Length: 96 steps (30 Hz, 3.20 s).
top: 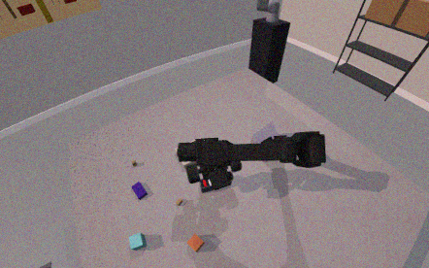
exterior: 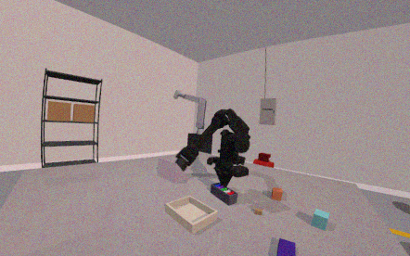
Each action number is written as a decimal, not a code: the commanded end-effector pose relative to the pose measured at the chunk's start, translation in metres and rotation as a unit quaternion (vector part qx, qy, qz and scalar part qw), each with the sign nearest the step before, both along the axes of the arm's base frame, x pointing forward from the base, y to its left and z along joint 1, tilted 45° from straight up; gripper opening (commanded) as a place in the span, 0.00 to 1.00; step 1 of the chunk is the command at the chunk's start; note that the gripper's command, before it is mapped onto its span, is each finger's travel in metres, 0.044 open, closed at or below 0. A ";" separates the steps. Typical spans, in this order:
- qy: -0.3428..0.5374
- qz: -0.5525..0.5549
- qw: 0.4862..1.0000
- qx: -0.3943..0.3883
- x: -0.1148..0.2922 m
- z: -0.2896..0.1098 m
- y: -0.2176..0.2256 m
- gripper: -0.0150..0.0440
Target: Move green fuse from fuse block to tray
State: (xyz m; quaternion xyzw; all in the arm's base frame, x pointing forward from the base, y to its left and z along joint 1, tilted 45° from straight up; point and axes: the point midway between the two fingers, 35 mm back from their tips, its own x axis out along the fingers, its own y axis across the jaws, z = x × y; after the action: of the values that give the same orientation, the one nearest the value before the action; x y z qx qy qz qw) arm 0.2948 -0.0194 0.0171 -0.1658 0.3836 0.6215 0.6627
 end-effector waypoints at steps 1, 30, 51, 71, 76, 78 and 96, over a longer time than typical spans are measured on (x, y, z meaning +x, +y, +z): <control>0.001 -0.002 1.000 0.002 -0.001 -0.002 0.003 0.38; 0.001 -0.002 1.000 0.002 -0.002 -0.011 0.012 0.38; -0.001 0.000 1.000 0.000 -0.001 -0.008 0.010 0.25; 0.000 -0.001 1.000 0.000 0.000 -0.002 0.003 0.25; 0.000 -0.001 1.000 0.000 0.000 0.000 0.001 0.25; 0.000 -0.001 1.000 0.000 0.000 0.001 0.000 0.25; 0.000 -0.002 1.000 0.001 0.001 0.007 -0.006 0.25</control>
State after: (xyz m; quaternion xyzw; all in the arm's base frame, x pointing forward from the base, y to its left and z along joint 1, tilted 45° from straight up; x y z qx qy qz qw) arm 0.2943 -0.0221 0.0222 -0.1608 0.3844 0.6220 0.6630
